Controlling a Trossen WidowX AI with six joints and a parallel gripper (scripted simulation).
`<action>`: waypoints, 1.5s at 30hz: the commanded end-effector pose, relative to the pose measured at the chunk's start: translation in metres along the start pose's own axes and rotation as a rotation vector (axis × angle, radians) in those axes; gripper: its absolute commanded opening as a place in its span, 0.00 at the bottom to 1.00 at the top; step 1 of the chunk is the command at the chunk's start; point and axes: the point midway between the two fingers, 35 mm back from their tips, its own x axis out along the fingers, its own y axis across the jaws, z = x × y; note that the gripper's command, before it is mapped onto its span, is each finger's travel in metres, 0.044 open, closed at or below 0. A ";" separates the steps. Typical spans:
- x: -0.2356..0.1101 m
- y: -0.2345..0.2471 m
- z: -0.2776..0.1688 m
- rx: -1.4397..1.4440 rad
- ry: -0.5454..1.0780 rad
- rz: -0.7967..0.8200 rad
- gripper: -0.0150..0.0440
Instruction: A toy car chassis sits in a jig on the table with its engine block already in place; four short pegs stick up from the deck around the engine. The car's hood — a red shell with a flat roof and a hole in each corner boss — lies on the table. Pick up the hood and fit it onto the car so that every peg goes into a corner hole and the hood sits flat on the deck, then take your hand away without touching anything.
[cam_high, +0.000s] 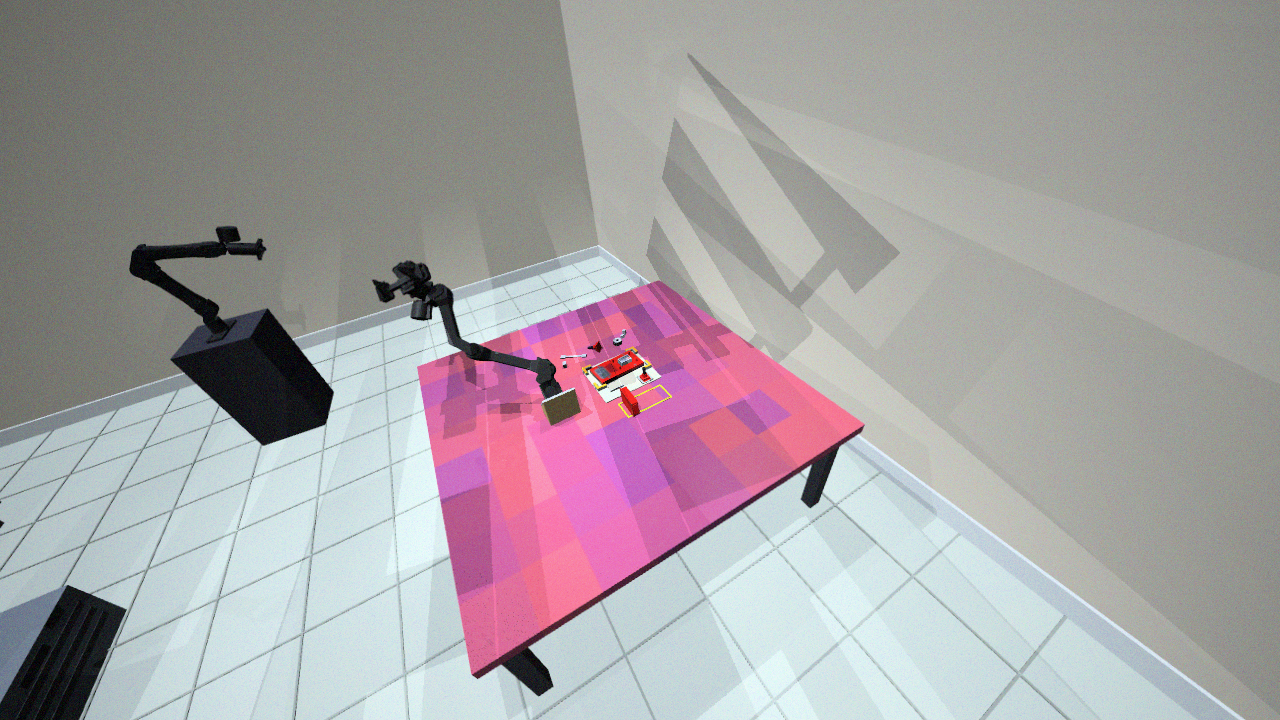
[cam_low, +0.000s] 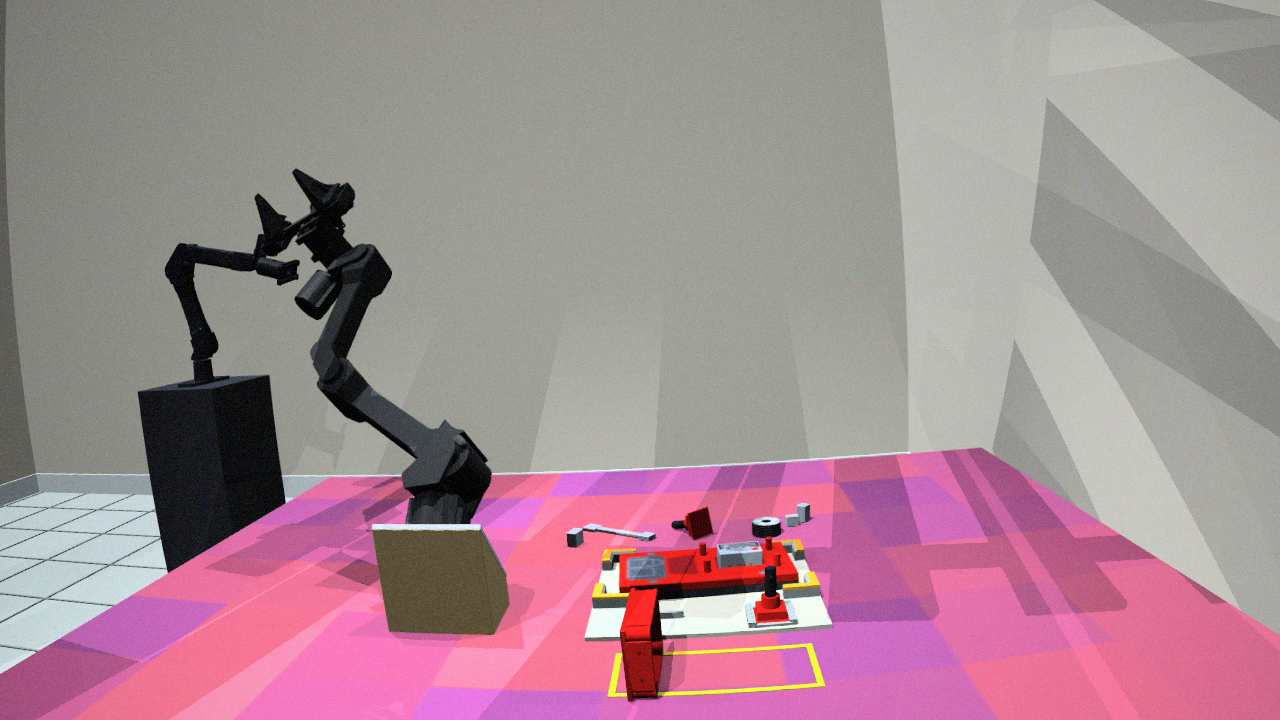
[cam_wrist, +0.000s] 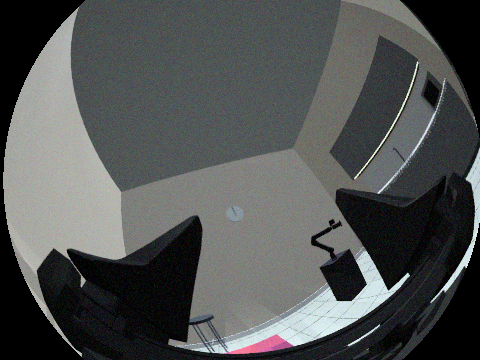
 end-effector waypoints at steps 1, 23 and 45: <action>0.000 0.001 0.001 -0.004 -0.001 -0.001 0.96; -0.024 0.077 0.066 -0.204 -0.165 -0.099 0.25; -0.054 0.218 0.125 -0.286 -0.450 -0.077 0.25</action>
